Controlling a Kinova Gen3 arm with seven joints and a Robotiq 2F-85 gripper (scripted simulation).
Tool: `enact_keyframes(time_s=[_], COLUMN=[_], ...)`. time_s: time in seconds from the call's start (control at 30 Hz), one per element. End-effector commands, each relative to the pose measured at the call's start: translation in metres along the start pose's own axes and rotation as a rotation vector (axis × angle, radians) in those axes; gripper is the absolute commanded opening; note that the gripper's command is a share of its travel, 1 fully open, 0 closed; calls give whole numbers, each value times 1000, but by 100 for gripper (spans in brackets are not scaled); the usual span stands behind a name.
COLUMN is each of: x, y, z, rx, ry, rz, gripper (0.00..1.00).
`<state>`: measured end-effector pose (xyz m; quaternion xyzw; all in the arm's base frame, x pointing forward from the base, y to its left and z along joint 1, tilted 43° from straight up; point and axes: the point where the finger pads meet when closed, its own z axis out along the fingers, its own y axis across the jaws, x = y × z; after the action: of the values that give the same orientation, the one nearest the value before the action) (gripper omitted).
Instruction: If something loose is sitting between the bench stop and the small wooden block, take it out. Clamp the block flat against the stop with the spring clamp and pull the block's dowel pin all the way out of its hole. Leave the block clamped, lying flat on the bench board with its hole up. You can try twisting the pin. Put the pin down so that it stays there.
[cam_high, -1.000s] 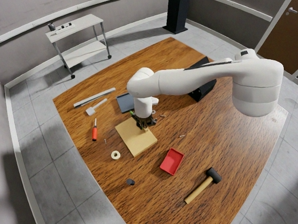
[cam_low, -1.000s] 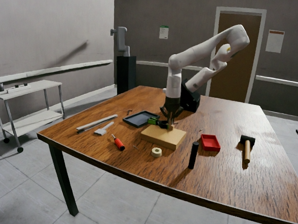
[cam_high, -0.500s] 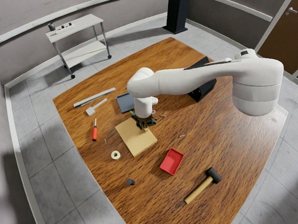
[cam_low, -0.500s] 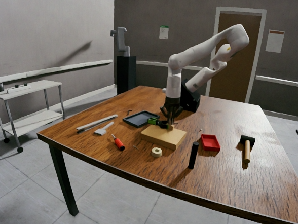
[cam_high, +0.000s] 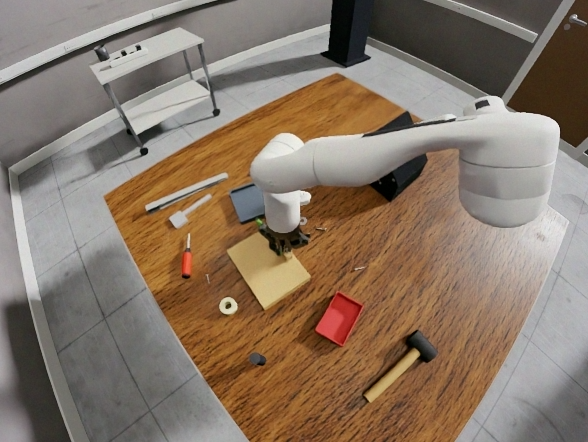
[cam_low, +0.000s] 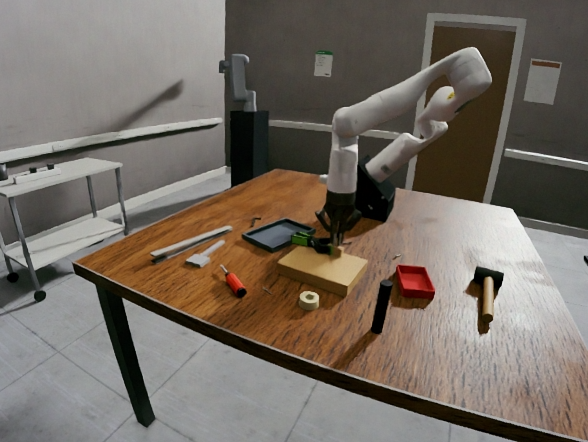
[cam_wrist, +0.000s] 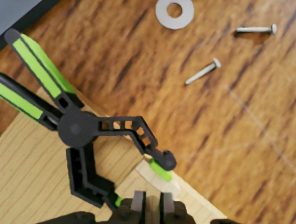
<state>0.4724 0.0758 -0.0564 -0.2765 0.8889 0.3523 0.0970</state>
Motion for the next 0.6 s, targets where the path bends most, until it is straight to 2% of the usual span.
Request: enact_keyframes(time_s=[0.0,0.57], x=[-1,-1], y=[-1,-1], z=[-2,-2], rx=[2,2], ry=[-2,-2], rz=[-10,8], gripper=[10,10])
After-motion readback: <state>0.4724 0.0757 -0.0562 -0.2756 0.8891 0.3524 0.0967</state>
